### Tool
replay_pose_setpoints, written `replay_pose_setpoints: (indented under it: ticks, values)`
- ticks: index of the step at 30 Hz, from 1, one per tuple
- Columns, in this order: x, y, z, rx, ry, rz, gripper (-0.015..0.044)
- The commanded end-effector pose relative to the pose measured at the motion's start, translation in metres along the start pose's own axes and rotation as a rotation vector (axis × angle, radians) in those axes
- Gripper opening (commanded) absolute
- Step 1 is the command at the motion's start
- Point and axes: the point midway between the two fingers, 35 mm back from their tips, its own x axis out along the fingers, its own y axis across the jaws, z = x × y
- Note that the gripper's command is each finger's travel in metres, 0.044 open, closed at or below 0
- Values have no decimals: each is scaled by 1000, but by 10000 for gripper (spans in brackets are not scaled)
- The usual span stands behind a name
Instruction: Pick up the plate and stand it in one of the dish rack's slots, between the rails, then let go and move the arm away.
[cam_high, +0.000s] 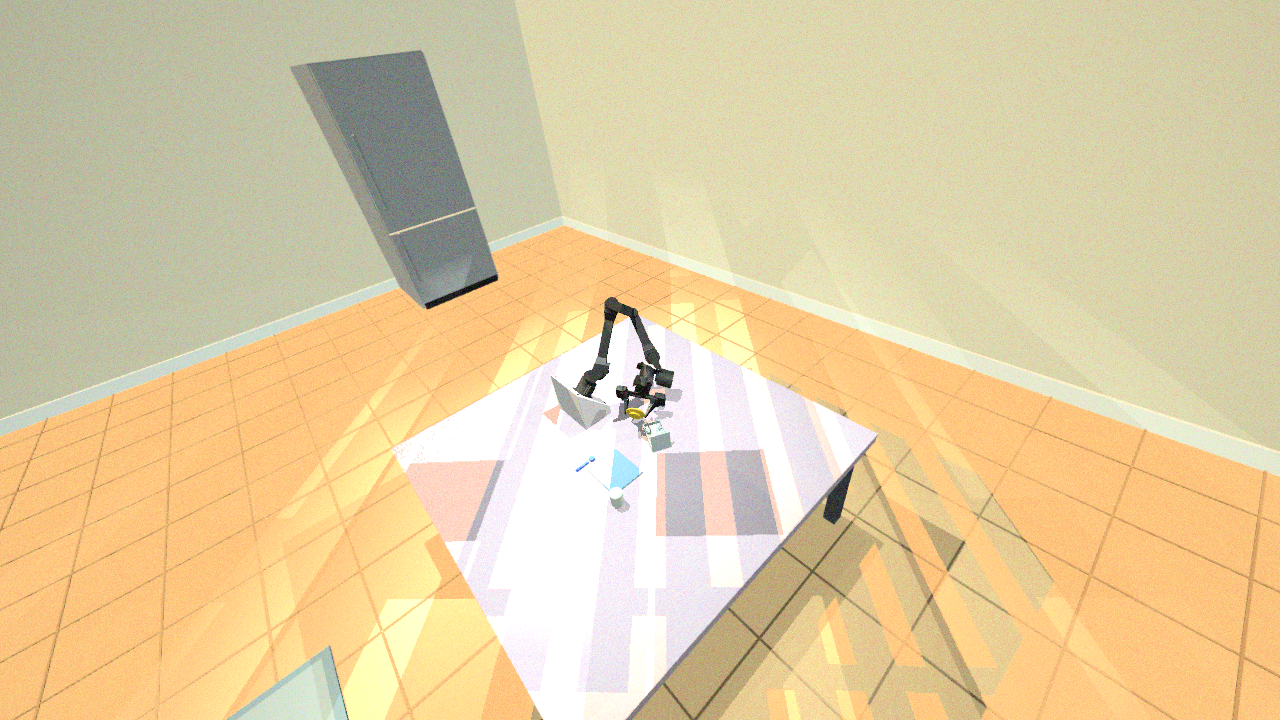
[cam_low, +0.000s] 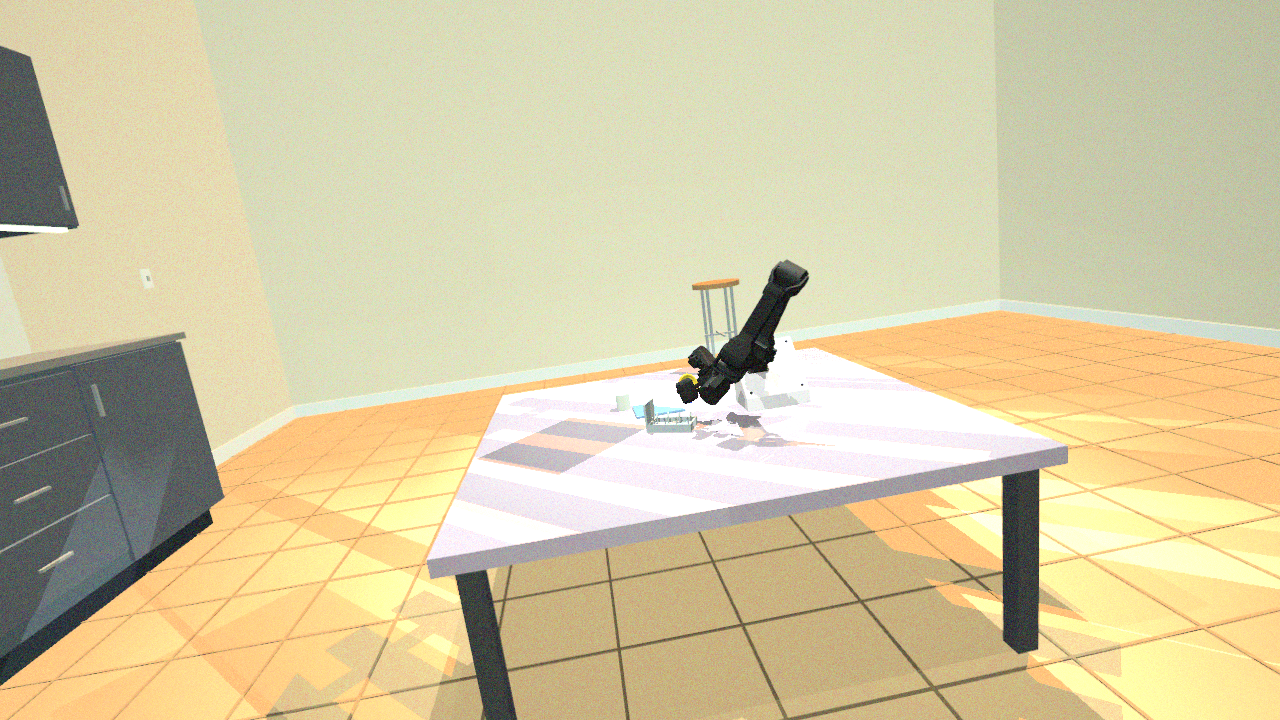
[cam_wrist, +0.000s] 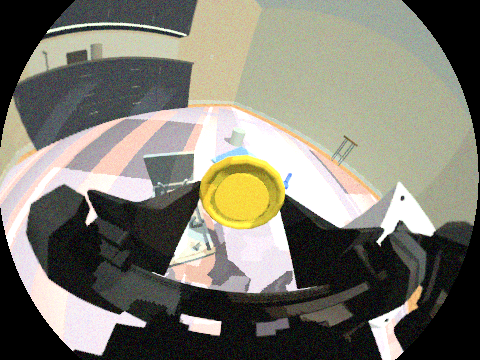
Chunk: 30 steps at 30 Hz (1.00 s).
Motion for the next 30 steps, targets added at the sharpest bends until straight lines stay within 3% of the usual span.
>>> replay_pose_setpoints:
  ticks: [1, 24, 30]
  values:
    - [-2, 1, -2, -7, -47, 60, 0]
    - [-41, 19, -18, 15, -239, 508, 0]
    - [-44, 19, -19, 22, -247, 538, 0]
